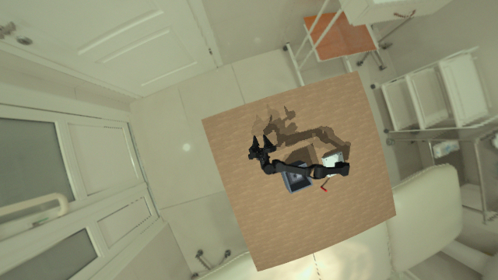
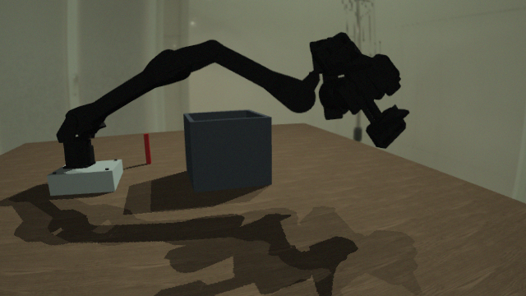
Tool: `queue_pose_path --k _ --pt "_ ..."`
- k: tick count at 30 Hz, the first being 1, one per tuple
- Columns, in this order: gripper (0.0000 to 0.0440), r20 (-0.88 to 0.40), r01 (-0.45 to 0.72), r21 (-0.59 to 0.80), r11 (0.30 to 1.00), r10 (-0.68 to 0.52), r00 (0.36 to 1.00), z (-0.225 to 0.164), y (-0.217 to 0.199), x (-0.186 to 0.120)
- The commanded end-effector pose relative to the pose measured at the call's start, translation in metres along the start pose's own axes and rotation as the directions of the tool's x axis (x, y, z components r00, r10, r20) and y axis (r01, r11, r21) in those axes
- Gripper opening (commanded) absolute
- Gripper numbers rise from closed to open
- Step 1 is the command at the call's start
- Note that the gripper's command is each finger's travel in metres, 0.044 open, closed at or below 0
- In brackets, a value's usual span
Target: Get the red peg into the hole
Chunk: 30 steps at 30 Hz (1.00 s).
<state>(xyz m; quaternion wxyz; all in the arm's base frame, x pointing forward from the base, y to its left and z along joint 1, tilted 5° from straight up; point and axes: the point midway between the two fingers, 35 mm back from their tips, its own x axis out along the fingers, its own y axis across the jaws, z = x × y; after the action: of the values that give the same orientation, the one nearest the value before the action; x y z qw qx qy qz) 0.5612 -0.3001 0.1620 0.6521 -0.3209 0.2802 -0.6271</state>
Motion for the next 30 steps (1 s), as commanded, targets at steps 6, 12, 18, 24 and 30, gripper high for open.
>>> queue_pose_path --k 6,12,18,24,30 --pt "0.044 0.068 -0.076 -0.083 0.994 0.082 0.994 0.014 0.003 -0.001" --pt "0.044 0.119 -0.168 -0.138 0.976 0.184 0.976 0.024 0.009 -0.009" --pt "0.044 0.164 -0.294 -0.141 0.945 0.315 0.935 0.032 0.018 -0.033" --pt "0.044 0.199 -0.45 -0.123 0.885 0.466 0.862 0.041 0.025 -0.074" --pt "0.044 0.219 -0.609 -0.103 0.786 0.615 0.757 0.046 0.026 -0.125"
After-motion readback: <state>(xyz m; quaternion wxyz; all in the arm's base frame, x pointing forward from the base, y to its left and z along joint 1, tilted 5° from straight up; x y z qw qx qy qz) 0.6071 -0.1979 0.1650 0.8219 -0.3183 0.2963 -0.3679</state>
